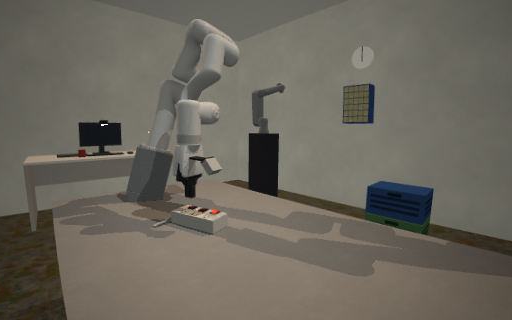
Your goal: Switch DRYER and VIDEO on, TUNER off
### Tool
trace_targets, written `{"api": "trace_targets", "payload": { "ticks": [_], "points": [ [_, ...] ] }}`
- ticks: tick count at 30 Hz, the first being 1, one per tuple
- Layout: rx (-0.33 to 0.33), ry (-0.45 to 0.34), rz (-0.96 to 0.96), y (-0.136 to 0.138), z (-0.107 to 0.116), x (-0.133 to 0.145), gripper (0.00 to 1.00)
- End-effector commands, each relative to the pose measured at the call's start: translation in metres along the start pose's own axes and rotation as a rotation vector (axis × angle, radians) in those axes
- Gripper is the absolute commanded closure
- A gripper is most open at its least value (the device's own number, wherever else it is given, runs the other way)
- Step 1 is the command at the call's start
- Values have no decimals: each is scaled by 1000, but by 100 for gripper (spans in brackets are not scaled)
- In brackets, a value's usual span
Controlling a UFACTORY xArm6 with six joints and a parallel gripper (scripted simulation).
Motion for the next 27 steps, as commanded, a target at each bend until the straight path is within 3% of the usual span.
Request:
{"api": "trace_targets", "payload": {
  "ticks": [1,27],
  "points": [
    [2,3,0,1,-2,-1,100],
    [2,3,0,1,-27,-1,100]
  ]
}}
Point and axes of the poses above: the point where the finger pads meet when closed, its own z axis back along the fingers, its own y axis across the jaws, x = y × z, the point moved 9 cm from there along z, back along the fingers, and after that the axes turned 13 degrees about z, right-handed, at the moved point
